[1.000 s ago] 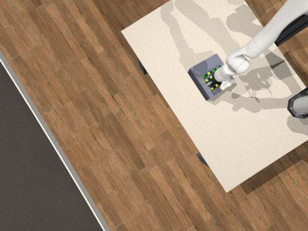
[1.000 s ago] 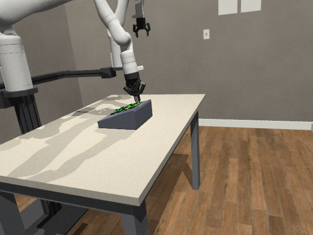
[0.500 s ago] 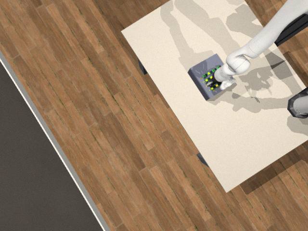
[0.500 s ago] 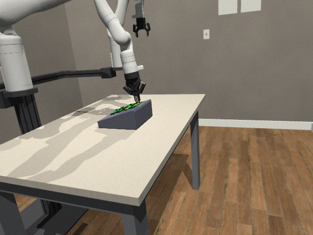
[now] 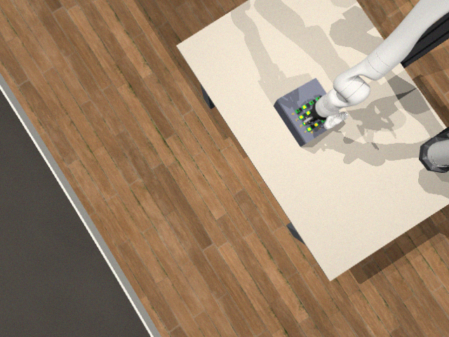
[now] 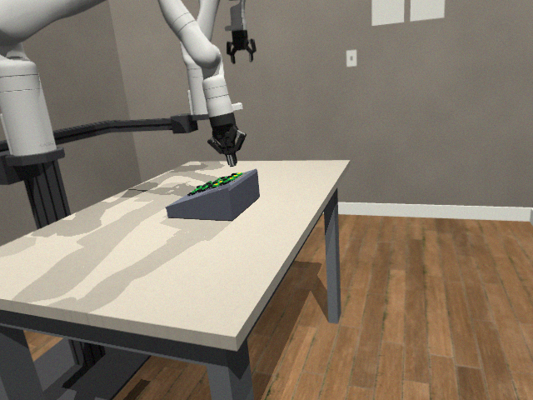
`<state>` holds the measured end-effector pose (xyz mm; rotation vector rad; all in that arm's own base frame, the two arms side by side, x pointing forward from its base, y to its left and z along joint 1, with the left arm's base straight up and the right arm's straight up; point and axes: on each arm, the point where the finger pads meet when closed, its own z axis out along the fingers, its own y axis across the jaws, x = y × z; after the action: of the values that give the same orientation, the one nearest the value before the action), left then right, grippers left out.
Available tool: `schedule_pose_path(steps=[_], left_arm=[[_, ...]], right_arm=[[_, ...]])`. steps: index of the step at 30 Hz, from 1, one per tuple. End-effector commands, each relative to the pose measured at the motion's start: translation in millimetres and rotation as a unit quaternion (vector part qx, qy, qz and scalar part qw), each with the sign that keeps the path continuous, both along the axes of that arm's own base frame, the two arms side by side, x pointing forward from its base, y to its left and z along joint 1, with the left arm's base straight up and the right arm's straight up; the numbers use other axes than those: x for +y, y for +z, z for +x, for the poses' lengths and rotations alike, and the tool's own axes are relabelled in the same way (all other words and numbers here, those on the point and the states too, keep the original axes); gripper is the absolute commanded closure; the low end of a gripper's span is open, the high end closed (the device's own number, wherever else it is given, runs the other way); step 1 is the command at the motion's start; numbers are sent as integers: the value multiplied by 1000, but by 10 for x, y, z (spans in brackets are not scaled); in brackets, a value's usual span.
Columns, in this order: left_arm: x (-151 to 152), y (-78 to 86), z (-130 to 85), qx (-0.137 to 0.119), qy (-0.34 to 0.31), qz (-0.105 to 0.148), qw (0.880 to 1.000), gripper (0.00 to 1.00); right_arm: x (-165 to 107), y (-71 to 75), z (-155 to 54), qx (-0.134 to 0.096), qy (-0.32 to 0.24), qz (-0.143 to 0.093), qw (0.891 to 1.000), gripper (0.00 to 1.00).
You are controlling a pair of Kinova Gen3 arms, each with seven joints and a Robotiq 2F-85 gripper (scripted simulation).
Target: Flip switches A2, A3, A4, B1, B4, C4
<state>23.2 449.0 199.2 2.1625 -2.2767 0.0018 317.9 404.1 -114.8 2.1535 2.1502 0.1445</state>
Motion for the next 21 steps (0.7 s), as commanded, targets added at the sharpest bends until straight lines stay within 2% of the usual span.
schedule_pose_path(steps=[1, 14, 18, 21], left_arm=[[4, 8, 0, 0, 0, 1, 1000, 2], [4, 8, 0, 0, 0, 1, 1000, 2], [4, 8, 0, 0, 0, 1, 1000, 2], [4, 8, 0, 0, 0, 1, 1000, 2]], right_arm=[[6, 15, 3, 0, 0, 1, 1000, 903], [3, 12, -4, -3, 0, 1, 1000, 903], [-16, -4, -40, -18, 0, 2, 1000, 903], [-58, -16, -86, -39, 0, 1, 999, 903]])
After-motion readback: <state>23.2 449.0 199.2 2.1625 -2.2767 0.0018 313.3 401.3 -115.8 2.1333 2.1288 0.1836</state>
